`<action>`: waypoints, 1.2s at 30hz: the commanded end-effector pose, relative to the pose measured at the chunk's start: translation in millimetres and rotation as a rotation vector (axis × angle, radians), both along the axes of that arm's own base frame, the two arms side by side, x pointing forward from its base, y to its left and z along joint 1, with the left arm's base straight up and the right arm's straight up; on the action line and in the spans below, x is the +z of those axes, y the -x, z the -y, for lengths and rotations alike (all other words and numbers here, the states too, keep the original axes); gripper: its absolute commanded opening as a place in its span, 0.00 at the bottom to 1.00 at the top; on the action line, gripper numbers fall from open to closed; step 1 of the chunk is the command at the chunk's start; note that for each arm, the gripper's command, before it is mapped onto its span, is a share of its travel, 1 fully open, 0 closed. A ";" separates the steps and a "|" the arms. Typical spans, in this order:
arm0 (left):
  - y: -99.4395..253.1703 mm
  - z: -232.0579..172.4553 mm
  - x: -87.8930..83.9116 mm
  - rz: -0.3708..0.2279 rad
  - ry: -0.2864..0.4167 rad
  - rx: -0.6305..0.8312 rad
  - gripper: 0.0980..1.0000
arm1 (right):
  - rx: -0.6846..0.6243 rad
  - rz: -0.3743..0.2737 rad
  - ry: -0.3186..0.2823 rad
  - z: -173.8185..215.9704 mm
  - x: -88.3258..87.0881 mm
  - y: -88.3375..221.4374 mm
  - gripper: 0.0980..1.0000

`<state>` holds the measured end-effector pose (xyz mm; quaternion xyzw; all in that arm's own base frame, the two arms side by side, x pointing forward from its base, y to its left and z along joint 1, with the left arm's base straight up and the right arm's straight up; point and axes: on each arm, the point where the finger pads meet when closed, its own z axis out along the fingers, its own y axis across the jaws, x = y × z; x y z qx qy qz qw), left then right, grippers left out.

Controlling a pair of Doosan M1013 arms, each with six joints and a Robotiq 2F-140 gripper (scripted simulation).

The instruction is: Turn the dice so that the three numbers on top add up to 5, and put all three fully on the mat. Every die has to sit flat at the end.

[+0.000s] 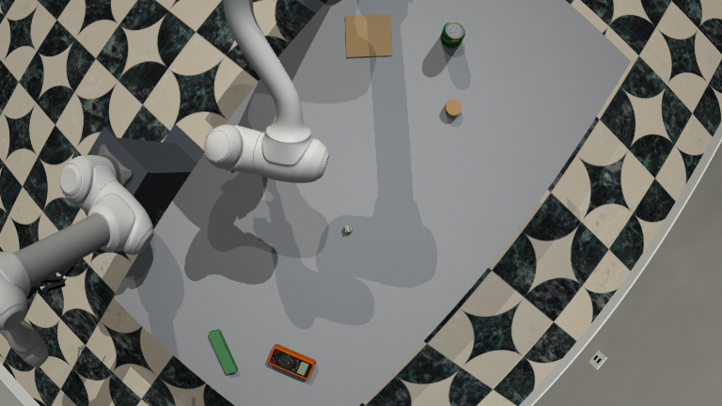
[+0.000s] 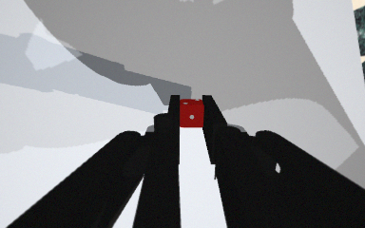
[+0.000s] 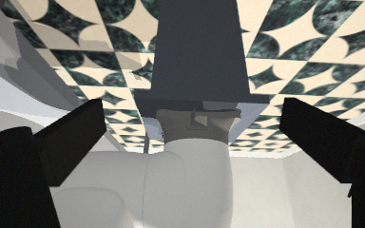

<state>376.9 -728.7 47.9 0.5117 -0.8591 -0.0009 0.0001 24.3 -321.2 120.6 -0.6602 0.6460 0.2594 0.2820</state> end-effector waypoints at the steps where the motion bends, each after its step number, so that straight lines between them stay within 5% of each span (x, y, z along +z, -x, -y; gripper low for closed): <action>1: -0.3 0.5 21.3 0.001 0.001 0.000 0.09 | 0.000 0.000 0.001 0.3 0.4 -0.1 1.00; 5: -0.3 0.5 52.3 0.001 0.001 0.000 0.09 | 0.000 0.000 0.001 0.3 0.4 -0.1 1.00; 13: -0.3 0.5 83.4 0.001 0.001 0.000 0.09 | 0.000 0.000 0.001 0.3 0.4 -0.1 1.00; 36: -5.2 -10.5 88.9 0.001 0.001 -0.001 0.09 | 0.000 0.000 0.001 0.3 0.4 -0.1 1.00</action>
